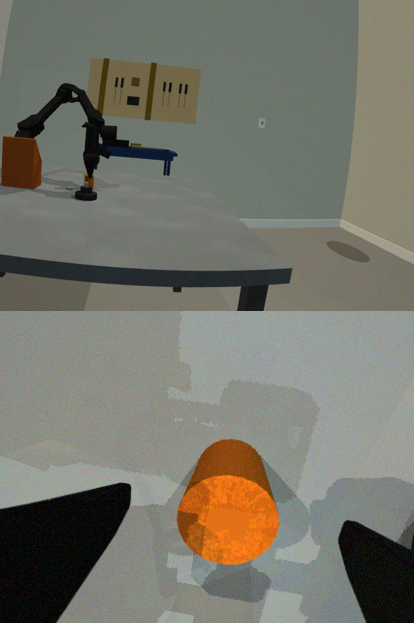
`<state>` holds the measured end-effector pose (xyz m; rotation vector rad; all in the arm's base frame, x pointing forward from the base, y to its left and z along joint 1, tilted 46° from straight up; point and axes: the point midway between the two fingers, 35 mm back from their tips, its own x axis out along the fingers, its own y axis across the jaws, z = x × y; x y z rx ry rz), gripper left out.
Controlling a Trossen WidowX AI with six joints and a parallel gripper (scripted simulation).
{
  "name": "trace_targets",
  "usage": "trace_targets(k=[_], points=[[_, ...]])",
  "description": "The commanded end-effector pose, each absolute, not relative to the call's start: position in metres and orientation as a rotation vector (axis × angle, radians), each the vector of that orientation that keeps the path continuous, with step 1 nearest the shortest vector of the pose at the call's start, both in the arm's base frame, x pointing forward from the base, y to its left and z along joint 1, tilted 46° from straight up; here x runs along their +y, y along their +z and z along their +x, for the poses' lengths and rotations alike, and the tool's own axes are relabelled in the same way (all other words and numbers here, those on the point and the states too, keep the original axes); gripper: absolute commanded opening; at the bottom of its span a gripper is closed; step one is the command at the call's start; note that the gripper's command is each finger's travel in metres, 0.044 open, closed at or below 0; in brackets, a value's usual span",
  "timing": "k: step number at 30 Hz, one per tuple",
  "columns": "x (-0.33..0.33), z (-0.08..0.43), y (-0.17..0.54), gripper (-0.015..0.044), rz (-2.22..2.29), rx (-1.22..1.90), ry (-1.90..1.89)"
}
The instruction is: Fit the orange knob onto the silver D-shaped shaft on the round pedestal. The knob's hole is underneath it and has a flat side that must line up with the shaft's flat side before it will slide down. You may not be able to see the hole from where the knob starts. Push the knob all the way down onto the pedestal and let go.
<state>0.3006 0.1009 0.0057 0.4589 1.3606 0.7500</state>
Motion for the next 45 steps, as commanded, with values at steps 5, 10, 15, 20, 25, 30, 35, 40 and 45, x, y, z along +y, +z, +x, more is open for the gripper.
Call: trace_targets(k=[5,10,15,20,25,30,35,40,45], points=[[0.11,0.301,-0.003,0.044,0.465,1.362,0.749],[0.116,0.301,-0.009,0.044,0.466,1.362,0.749],[0.122,0.301,-0.014,0.044,0.467,1.362,0.75],[0.128,0.3,-0.019,0.044,0.468,1.361,0.751],[0.134,0.299,-0.024,0.044,0.469,1.361,0.752],[0.135,0.299,-0.025,0.0361,0.47,1.361,0.752],[0.135,0.299,-0.025,0.023,0.47,1.361,0.752],[0.135,0.299,-0.025,0.0157,0.47,1.361,0.752],[0.134,0.3,-0.024,0.0085,0.469,1.361,0.752]])
